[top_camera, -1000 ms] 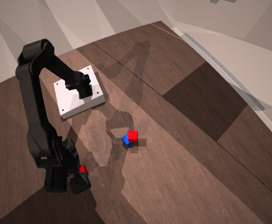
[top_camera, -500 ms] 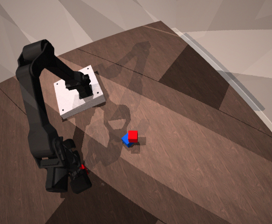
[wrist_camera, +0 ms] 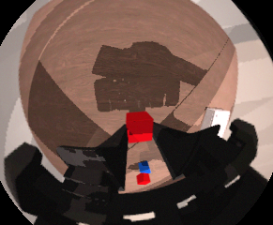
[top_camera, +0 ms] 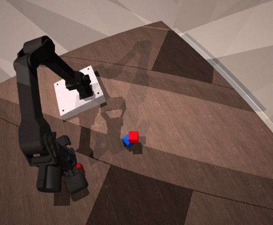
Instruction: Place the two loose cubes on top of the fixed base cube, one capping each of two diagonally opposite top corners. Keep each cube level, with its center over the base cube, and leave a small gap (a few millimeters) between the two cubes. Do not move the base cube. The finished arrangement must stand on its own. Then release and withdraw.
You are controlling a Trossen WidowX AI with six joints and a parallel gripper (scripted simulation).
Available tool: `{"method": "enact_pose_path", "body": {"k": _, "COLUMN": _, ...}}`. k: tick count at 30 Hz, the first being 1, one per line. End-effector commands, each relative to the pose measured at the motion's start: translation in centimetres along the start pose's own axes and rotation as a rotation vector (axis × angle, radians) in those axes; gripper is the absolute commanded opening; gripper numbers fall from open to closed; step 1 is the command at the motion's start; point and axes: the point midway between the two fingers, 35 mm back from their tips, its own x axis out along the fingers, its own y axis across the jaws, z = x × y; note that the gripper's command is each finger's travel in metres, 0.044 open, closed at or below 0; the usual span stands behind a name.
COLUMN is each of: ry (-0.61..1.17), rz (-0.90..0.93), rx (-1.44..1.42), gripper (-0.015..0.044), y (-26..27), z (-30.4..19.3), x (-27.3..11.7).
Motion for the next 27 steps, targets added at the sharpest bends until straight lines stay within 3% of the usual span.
{"method": "enact_pose_path", "body": {"k": 1, "ry": -0.001, "rz": 0.010, "rx": 0.005, "gripper": 0.0105, "y": 0.2, "z": 0.1, "x": -1.3}}
{"method": "enact_pose_path", "body": {"k": 20, "ry": 0.000, "rz": 0.010, "rx": -0.001, "gripper": 0.0105, "y": -0.3, "z": -0.2, "x": -6.6}}
{"method": "enact_pose_path", "body": {"k": 27, "ry": 0.002, "rz": 0.010, "rx": -0.245, "gripper": 0.0105, "y": 0.0, "z": -2.3, "x": -6.5}}
